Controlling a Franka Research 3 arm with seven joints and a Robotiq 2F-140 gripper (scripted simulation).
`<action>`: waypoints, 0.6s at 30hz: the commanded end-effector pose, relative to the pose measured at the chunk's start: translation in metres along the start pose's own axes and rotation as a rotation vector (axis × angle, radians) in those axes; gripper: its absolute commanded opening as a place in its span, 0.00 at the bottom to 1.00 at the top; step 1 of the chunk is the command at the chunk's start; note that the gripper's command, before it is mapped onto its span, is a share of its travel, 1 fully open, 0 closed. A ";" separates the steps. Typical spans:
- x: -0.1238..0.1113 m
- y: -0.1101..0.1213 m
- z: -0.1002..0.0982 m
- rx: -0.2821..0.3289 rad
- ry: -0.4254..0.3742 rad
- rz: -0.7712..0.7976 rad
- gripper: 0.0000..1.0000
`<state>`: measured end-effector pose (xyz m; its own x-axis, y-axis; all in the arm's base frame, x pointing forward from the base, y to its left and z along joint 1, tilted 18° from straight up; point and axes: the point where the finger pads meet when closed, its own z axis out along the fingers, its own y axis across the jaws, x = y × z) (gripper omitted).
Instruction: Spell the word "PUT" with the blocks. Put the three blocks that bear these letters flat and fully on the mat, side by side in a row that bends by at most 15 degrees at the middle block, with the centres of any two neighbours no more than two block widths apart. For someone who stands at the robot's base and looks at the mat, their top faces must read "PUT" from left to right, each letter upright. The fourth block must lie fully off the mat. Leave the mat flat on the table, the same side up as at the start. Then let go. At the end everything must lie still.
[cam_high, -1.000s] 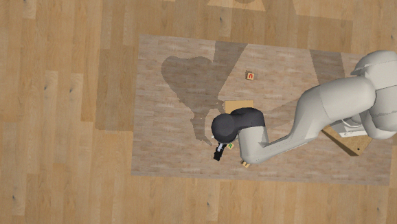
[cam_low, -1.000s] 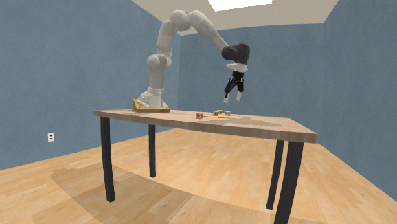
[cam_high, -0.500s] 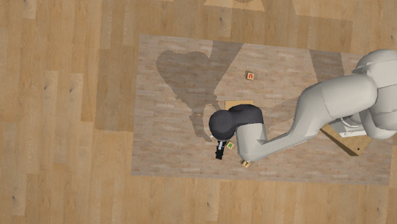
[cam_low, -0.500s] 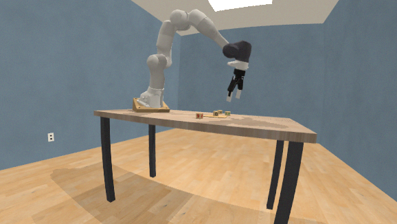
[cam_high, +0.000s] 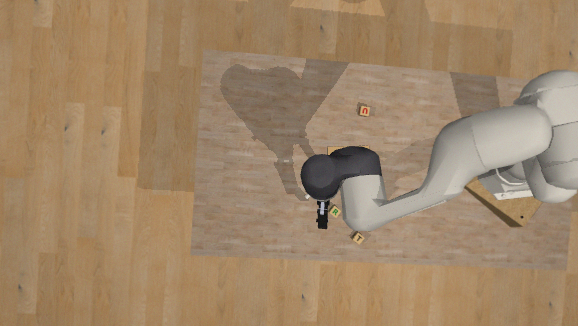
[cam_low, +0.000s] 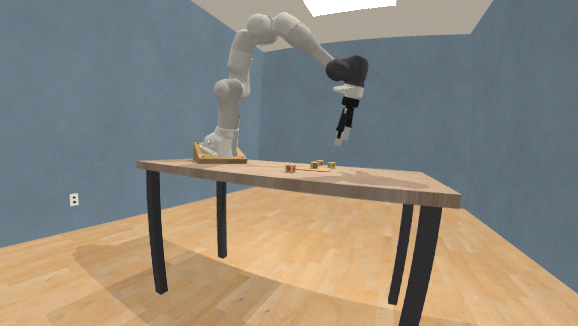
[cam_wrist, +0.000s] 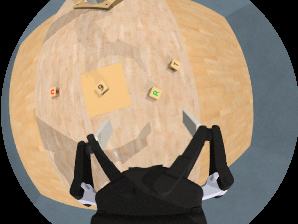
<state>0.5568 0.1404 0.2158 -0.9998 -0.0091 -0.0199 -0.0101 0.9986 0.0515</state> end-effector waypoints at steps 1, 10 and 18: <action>0.000 -0.004 -0.005 0.006 0.006 -0.139 1.00; -0.003 -0.009 -0.016 0.007 0.007 -0.252 1.00; -0.005 -0.015 -0.025 0.009 0.008 -0.355 1.00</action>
<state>0.5631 0.1279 0.2360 -0.9713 -0.2359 -0.0294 -0.2370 0.9706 0.0412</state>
